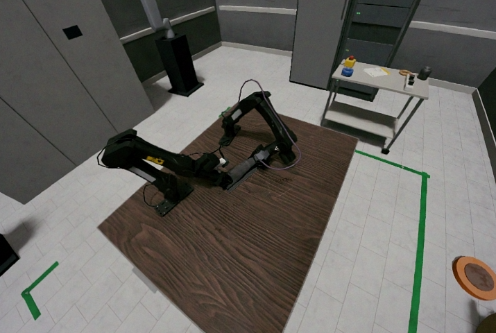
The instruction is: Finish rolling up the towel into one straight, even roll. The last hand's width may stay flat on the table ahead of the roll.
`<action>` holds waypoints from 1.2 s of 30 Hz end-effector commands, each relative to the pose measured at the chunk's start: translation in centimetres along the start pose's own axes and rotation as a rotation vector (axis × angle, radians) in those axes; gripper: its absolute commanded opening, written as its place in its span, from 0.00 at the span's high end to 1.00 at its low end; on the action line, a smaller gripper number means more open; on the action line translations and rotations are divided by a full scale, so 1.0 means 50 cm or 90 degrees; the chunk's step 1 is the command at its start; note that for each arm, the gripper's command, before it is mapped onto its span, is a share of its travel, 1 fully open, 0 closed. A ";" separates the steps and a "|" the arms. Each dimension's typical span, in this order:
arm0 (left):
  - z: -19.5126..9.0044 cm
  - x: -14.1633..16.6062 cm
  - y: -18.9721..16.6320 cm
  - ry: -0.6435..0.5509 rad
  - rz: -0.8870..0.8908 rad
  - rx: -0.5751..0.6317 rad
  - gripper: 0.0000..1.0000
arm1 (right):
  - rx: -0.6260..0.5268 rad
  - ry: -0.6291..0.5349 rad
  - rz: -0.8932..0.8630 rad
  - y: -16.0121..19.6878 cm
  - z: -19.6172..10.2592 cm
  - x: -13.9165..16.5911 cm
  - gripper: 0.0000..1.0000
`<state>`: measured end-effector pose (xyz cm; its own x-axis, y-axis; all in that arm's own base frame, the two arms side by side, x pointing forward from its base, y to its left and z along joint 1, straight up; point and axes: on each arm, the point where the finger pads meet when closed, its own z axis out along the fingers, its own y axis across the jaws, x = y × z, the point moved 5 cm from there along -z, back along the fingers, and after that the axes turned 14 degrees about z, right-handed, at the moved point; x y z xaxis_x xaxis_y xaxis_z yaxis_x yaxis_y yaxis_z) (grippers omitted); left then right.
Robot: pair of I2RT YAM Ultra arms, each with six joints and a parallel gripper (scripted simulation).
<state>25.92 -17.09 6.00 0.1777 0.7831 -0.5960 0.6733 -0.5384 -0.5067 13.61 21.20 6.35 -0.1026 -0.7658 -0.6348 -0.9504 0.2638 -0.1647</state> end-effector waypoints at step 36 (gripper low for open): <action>-0.163 -0.024 0.003 0.006 0.021 -0.005 0.15 | 0.016 -0.029 0.002 -0.023 0.000 -0.038 0.63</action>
<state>29.86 -14.88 11.14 0.2122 0.7892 -0.5764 0.8168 -0.4670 -0.3387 13.67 21.21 6.38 -0.1020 -0.7651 -0.6358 -0.9493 0.2658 -0.1676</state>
